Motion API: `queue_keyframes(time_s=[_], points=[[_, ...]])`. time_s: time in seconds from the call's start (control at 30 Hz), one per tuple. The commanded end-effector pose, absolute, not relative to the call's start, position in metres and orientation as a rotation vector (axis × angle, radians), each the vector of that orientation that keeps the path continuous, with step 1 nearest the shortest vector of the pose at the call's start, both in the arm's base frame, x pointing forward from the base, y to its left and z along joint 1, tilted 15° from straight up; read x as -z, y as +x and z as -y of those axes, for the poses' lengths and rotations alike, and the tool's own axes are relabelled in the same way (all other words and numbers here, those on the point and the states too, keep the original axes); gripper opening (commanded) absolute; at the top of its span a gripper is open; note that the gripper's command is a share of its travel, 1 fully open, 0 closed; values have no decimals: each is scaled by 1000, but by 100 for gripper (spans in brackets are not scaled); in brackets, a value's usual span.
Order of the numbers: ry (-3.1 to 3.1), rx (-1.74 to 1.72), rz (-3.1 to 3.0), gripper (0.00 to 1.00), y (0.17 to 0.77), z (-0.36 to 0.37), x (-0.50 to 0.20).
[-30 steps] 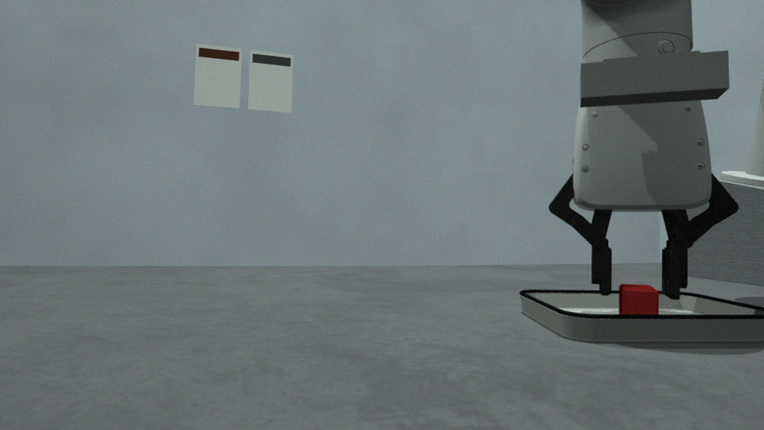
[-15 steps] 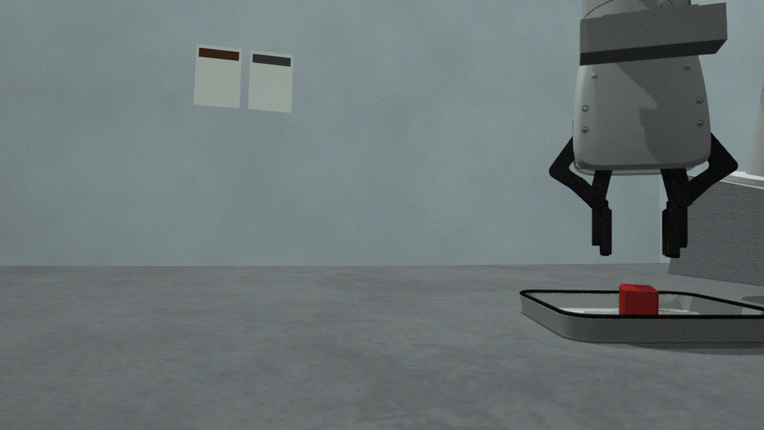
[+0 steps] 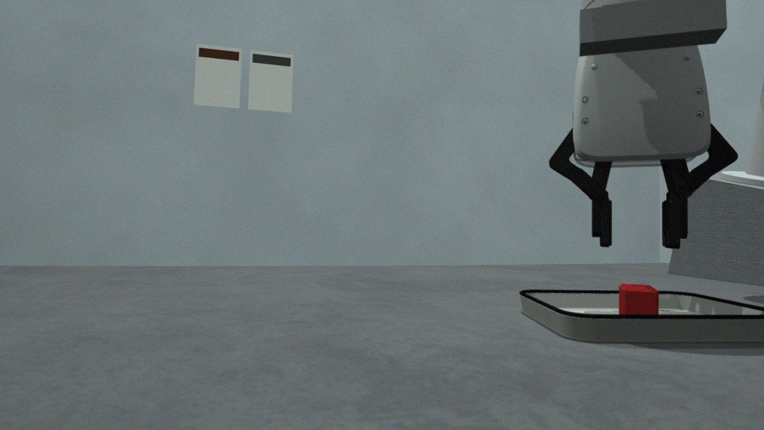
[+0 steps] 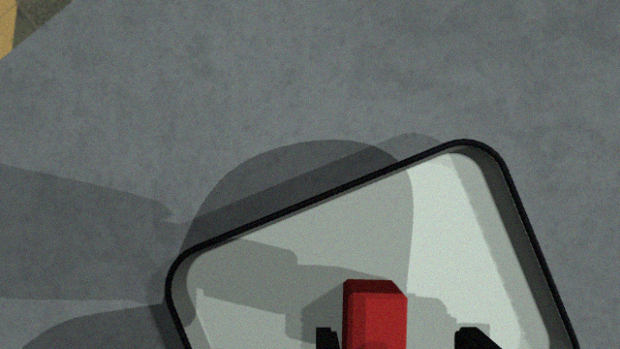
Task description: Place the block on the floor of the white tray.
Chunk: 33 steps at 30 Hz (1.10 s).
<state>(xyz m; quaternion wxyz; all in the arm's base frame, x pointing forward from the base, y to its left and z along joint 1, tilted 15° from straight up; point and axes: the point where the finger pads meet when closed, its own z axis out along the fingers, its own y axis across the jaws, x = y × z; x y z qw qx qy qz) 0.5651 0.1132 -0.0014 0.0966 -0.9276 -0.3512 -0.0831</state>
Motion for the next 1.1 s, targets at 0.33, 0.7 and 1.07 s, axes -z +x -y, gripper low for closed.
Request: queue_keyframes(time_s=[0.33,0.7,1.07], points=[[-2746,250,1040,48,557,-112,2],[-2746,247,1040,48,474,-97,11],[-2745,247,1039,48,374,-81,25]])
